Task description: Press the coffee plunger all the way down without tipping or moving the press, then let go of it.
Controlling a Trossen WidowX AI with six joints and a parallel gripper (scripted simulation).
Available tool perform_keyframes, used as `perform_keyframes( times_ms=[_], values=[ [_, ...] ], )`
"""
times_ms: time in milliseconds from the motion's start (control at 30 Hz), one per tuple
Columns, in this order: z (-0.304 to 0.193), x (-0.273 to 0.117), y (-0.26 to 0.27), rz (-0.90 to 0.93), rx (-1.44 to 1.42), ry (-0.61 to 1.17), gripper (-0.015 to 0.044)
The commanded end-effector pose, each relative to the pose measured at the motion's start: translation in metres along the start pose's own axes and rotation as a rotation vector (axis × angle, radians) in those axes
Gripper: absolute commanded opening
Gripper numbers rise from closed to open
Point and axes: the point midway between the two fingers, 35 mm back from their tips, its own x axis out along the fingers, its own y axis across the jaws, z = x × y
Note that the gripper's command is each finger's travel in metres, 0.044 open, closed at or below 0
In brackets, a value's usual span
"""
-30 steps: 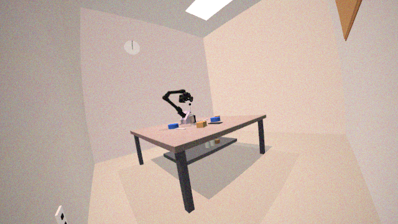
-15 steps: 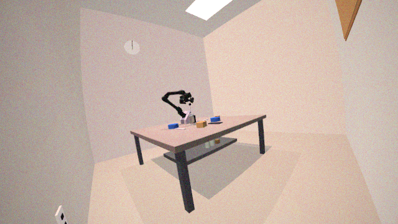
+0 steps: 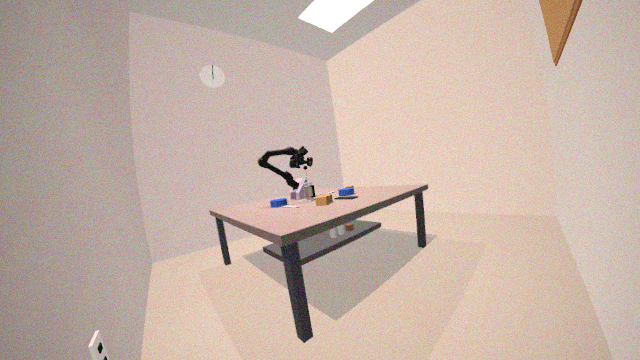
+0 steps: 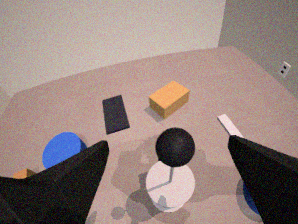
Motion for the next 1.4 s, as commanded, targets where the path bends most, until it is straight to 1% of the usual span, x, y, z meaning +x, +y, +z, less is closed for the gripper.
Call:
perform_keyframes(
  times_ms=[0, 67, 467, 500, 900, 1367],
  values=[
    [0.0, 0.006, -0.004, -0.017, -0.007, -0.005, 0.044],
    [0.001, 0.007, -0.004, -0.02, -0.007, -0.006, 0.044],
    [0.001, 0.007, -0.004, -0.02, -0.007, -0.006, 0.0125],
    [0.001, 0.007, -0.004, -0.02, -0.007, -0.006, 0.0118],
    [-0.001, 0.008, -0.004, -0.019, -0.007, -0.004, 0.0118],
    [-0.018, 0.02, 0.003, -0.011, -0.005, 0.017, 0.0118]
  ],
)
